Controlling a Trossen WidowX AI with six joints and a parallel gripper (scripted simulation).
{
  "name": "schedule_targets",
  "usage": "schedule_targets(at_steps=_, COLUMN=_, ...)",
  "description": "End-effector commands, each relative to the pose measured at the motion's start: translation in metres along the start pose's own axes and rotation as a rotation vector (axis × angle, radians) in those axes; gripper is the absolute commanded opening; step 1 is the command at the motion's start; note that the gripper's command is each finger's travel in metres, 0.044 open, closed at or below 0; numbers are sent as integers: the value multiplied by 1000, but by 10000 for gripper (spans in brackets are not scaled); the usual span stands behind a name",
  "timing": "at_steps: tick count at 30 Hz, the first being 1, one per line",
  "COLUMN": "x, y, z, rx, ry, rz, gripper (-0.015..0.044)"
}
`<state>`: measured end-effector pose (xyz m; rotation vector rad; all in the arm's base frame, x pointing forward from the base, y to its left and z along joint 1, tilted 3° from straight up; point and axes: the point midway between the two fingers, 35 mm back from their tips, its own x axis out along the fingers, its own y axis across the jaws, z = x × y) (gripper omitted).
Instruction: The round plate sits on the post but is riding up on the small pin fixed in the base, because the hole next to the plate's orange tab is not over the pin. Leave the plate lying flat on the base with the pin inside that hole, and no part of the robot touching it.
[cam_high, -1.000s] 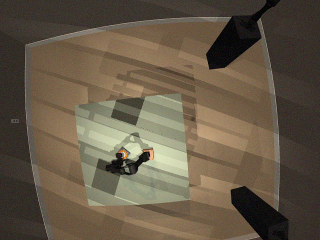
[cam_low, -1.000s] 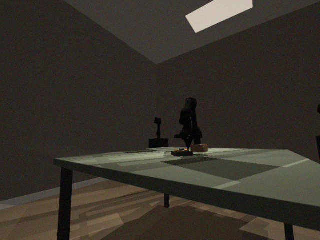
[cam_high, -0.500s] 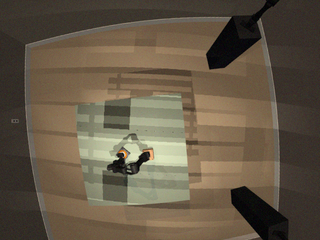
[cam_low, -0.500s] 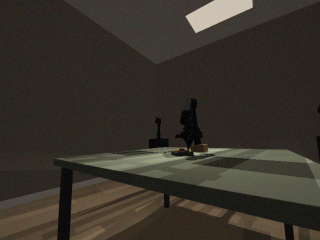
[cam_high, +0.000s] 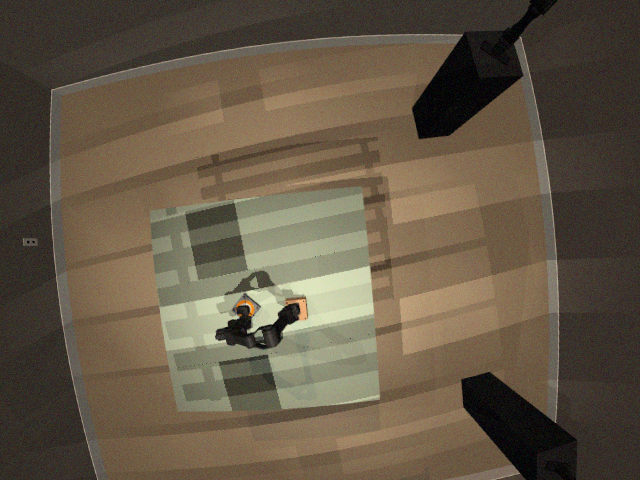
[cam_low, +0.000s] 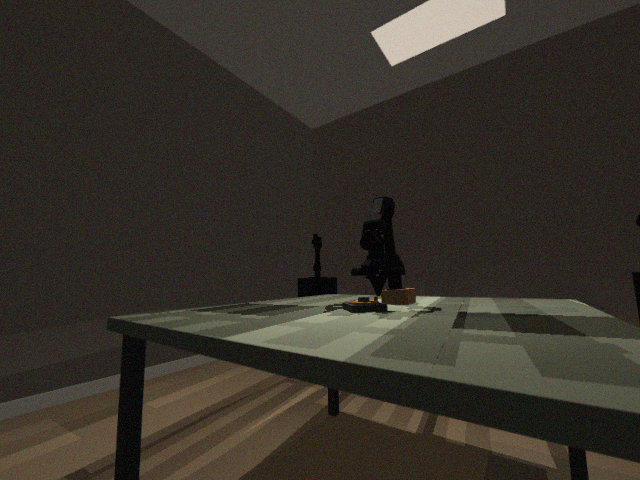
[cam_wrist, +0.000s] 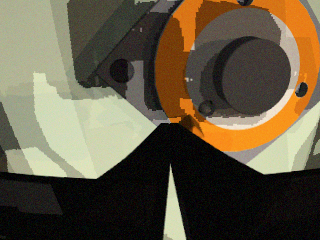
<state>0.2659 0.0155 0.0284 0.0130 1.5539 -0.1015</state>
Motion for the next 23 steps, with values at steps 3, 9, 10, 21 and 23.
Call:
schedule_targets(at_steps=3, x=-31, y=0, z=0, rx=-3, ry=-13, rz=7, gripper=0)
schedule_targets(at_steps=9, x=-31, y=-1, z=0, rx=-2, ry=-13, rz=2, gripper=0)
schedule_targets(at_steps=10, x=-31, y=-1, z=0, rx=-2, ry=-13, rz=2, gripper=0)
schedule_targets(at_steps=21, x=-31, y=-1, z=0, rx=-2, ry=-13, rz=2, gripper=0)
schedule_targets(at_steps=23, x=-31, y=-1, z=0, rx=-2, ry=-13, rz=2, gripper=0)
